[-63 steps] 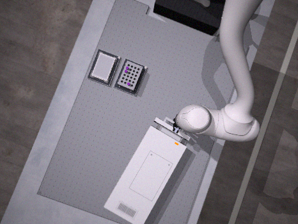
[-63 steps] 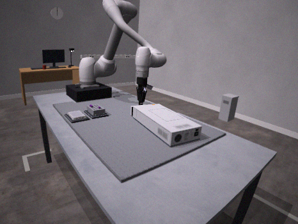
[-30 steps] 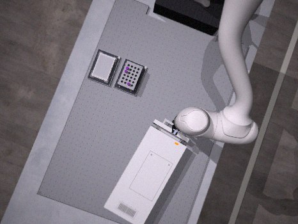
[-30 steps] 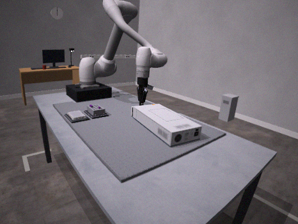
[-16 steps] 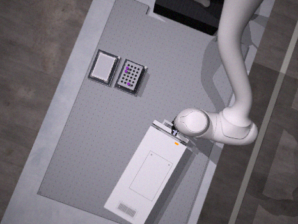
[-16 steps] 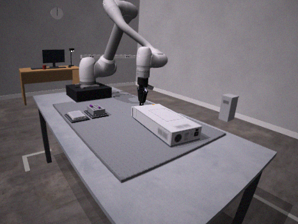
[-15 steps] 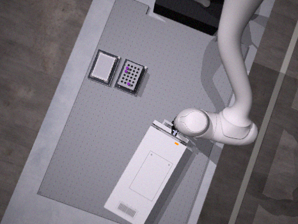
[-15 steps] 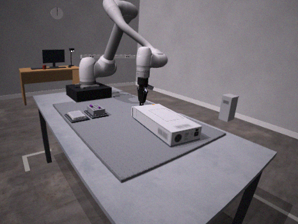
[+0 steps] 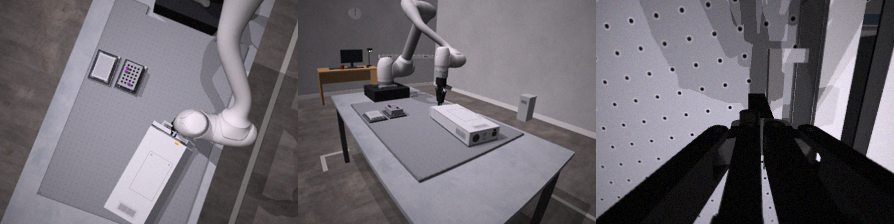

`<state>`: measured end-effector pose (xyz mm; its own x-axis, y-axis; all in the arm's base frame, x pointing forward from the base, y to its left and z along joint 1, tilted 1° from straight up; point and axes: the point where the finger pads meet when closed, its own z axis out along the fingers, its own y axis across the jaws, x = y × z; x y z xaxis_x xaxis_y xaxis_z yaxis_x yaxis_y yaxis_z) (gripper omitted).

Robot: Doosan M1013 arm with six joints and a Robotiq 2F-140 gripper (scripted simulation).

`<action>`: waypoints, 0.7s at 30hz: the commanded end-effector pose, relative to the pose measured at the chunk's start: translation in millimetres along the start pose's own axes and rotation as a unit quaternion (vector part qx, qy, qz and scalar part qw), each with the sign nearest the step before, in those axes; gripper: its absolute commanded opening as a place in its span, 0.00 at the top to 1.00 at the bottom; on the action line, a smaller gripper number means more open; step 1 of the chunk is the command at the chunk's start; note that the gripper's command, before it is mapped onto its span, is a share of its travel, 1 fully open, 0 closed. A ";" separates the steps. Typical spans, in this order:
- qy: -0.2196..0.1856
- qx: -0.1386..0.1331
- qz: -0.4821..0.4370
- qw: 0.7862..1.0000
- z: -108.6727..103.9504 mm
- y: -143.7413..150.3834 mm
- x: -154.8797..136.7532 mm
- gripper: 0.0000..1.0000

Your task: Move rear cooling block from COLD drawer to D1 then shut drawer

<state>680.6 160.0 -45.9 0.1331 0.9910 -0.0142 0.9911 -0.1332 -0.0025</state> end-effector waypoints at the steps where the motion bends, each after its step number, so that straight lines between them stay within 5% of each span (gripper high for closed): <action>1: 0.001 0.001 0.001 1.000 -0.4 3.0 -1.2 0.90; 21: 0.001 0.001 0.001 1.000 -0.5 9.5 -1.2 0.90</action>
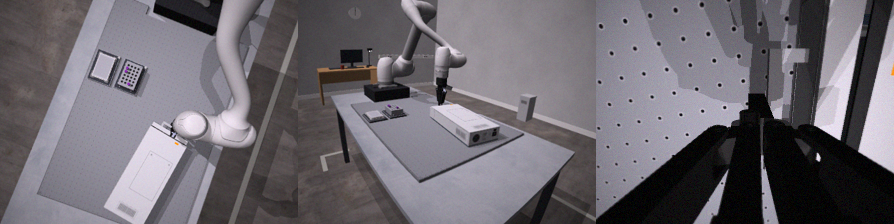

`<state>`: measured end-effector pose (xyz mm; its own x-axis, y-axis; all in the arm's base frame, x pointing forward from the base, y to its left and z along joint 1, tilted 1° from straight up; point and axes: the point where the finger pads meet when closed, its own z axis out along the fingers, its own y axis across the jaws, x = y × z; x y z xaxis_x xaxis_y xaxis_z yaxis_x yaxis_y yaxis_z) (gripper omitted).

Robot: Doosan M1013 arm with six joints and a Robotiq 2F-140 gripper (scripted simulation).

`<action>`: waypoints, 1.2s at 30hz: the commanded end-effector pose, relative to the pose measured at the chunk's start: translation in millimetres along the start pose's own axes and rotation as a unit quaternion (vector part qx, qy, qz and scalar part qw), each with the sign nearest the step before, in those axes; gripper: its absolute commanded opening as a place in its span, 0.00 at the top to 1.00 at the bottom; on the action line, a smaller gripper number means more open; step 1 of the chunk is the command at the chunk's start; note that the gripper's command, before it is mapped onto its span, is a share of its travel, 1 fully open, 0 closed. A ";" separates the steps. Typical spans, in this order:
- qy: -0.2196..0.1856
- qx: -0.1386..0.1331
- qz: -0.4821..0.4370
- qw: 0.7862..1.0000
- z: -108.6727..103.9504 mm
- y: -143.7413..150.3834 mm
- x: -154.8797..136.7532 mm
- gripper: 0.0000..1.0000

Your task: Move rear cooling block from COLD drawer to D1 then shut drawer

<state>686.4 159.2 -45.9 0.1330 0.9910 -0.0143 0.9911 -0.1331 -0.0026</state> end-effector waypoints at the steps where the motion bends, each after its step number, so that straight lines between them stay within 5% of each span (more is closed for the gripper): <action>1: 0.001 0.001 0.001 1.000 -0.5 4.0 -1.1 0.90; 36: 0.000 0.000 0.001 1.000 -0.5 5.5 -0.6 0.90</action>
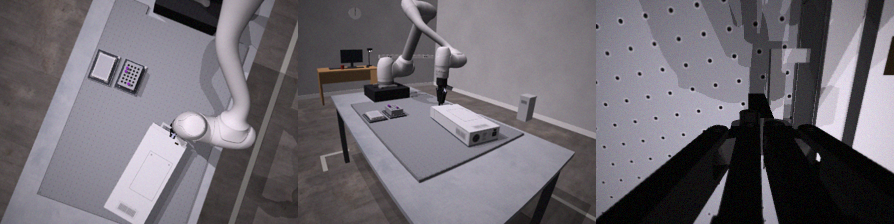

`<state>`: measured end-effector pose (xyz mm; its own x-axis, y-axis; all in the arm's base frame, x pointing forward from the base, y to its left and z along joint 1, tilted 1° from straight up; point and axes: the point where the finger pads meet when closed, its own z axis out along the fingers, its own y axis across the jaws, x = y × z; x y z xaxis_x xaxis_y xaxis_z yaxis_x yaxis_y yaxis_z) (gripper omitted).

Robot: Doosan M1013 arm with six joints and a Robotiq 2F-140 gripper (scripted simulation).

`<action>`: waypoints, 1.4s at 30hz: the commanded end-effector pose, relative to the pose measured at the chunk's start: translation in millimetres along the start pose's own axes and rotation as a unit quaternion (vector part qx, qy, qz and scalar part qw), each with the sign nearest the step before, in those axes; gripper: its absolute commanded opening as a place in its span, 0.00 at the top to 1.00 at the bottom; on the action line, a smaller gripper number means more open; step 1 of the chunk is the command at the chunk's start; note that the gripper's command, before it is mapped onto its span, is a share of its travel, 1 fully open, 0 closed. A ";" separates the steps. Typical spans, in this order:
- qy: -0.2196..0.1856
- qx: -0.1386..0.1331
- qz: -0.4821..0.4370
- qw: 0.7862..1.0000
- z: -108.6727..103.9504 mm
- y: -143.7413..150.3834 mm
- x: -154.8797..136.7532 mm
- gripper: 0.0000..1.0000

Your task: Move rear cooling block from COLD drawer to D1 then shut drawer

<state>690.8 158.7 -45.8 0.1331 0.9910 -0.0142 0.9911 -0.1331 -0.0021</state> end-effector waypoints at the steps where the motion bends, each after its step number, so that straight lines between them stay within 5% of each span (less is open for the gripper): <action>1: 0.000 0.000 0.001 1.000 -0.4 1.1 -0.6 0.90; 42: 0.001 -0.001 0.001 1.000 -0.7 -19.2 1.1 0.90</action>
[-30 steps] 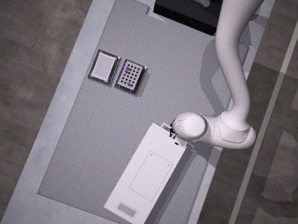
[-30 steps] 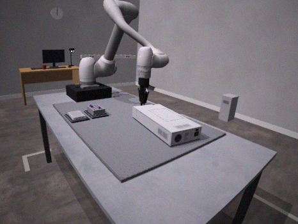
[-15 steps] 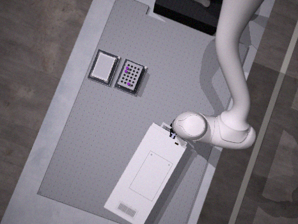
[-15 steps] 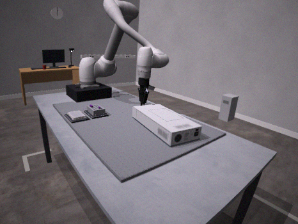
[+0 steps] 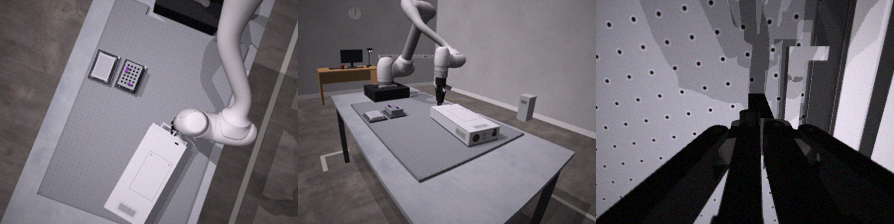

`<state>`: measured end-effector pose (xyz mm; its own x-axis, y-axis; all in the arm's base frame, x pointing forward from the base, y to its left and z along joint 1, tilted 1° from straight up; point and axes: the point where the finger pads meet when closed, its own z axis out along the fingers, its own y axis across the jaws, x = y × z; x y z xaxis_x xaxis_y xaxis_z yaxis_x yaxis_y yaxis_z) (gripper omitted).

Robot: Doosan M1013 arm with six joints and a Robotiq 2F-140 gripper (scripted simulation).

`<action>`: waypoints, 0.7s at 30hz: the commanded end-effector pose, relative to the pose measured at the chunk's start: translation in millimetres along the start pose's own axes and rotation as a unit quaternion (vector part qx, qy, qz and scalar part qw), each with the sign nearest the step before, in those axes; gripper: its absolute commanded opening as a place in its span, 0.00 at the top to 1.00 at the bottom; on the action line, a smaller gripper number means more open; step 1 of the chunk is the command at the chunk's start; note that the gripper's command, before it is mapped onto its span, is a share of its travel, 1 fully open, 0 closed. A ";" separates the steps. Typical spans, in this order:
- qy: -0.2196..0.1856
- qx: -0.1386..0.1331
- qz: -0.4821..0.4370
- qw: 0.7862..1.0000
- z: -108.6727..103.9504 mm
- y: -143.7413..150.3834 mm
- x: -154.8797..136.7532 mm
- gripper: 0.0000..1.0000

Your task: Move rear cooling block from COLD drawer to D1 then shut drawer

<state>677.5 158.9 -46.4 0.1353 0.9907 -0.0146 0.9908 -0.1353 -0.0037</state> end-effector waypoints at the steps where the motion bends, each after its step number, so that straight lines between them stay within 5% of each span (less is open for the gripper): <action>1: 0.001 -0.002 0.000 1.000 -1.4 -6.0 2.6 0.90; 21: 0.001 -0.002 0.000 1.000 -1.3 -28.6 2.3 0.90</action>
<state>653.9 162.2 -46.3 0.1352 0.9907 -0.0144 0.9908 -0.1352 -0.0037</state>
